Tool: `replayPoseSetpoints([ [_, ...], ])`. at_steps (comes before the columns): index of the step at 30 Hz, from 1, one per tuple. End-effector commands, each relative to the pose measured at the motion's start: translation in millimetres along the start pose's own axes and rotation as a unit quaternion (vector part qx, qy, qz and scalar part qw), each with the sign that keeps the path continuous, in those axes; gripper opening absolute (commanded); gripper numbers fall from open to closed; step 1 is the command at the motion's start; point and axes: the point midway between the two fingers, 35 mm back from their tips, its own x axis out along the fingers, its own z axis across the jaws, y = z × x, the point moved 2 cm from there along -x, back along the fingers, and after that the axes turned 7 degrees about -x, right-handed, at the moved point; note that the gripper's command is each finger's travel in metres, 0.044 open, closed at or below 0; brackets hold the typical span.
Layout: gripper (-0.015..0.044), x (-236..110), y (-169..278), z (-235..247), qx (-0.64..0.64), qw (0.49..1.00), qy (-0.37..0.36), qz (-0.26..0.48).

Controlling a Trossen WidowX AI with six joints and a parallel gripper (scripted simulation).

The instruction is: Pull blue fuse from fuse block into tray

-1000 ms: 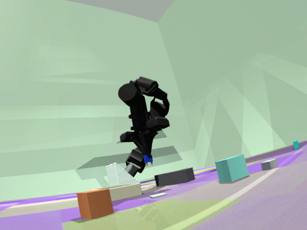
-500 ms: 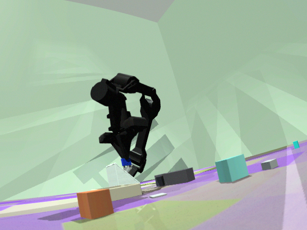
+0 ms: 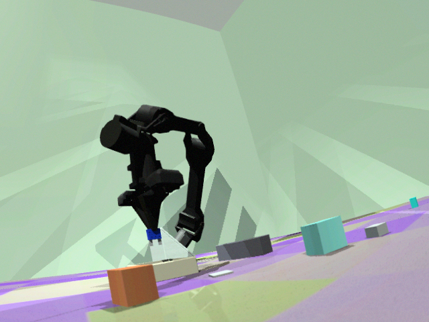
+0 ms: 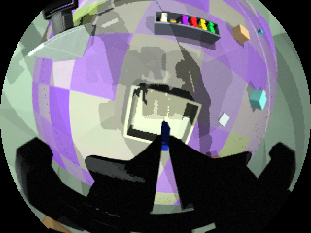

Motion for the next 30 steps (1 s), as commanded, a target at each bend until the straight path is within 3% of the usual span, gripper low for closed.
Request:
replayPoseSetpoints([
  [1,0.0000,5.8,1.2,-0.1,-0.002,1.000,-0.002,0.000],
  [23,0.0000,38.8,0.6,0.1,-0.002,1.000,-0.001,-0.001],
  [30,0.0184,35.0,1.3,-0.2,-0.004,1.000,-0.002,0.001],
])
